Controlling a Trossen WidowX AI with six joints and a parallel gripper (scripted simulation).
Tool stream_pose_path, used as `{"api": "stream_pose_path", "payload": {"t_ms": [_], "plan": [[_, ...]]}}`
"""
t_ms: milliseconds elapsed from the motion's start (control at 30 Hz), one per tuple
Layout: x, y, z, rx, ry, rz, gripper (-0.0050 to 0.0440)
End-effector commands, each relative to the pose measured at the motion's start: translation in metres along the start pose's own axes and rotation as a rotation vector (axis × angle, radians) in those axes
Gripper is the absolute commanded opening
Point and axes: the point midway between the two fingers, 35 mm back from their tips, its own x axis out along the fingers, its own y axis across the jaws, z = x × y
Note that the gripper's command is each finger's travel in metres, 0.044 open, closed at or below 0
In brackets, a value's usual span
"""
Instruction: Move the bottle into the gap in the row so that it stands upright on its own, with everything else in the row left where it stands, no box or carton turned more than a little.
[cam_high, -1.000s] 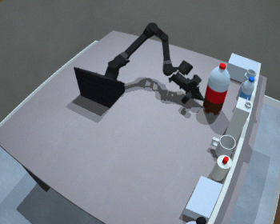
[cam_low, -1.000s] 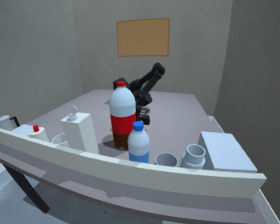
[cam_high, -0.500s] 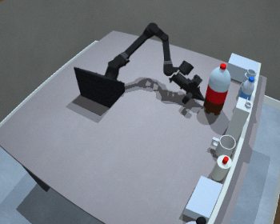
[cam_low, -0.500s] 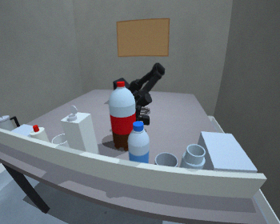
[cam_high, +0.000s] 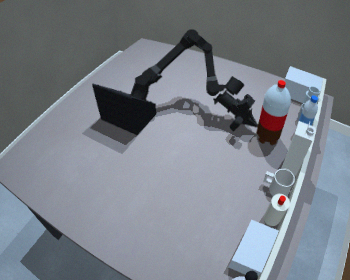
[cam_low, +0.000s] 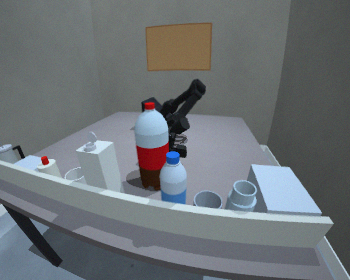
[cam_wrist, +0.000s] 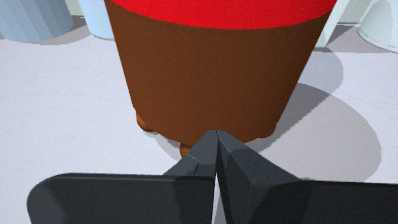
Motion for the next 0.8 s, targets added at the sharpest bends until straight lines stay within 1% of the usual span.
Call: {"api": "stream_pose_path", "payload": {"t_ms": [0, 767], "plan": [[0.0029, 0.0037, 0.0088, -0.002, -0.016, 0.01, -0.005], [0.007, 0.0039, 0.011, -0.002, -0.017, 0.011, -0.005]]}}
